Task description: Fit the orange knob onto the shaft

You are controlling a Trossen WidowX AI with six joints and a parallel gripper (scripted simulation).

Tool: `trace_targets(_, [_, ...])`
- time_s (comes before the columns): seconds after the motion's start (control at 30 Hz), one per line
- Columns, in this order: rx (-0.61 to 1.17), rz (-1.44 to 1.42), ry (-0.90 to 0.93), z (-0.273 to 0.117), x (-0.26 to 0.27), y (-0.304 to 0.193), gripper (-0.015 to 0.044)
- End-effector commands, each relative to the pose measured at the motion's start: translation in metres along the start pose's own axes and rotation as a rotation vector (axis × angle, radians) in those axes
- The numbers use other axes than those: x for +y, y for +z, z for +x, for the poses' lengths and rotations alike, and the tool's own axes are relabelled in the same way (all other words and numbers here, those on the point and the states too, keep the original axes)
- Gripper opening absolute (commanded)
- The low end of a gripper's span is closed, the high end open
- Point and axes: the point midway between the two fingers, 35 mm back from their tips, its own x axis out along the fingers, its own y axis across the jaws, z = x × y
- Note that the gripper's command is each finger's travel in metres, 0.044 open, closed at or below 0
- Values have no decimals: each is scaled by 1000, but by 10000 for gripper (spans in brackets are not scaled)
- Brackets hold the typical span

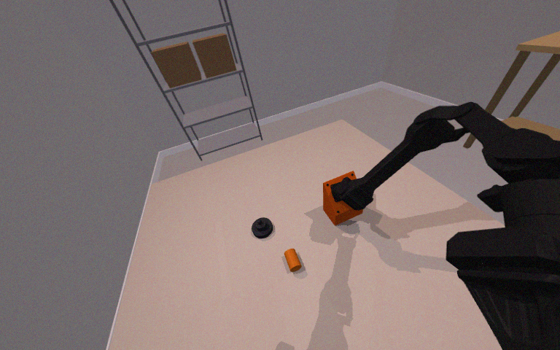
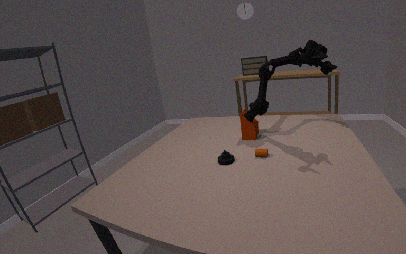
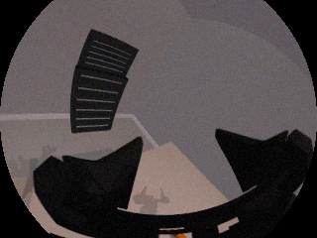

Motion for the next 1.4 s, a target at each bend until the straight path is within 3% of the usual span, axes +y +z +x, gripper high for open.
trace_targets(0.0, [216, 98, 0, 35, -4, -67, 440])
trace_targets(0.23, [532, 285, -46, 62, -22, -168, 440])
trace_targets(0.47, [847, 592, -177, 60, -49, -270, 440])
trace_targets(0.7, [1141, 1030, -422, 25, -75, -365, 440])
trace_targets(0.9, [1346, 1559, -762, -29, -88, -434, 440])
trace_targets(1.13, [1412, 2335, -1288, -86, -86, -478, 440])
trace_targets(1.37, [1410, 2356, -1303, -90, -88, -481, 440])
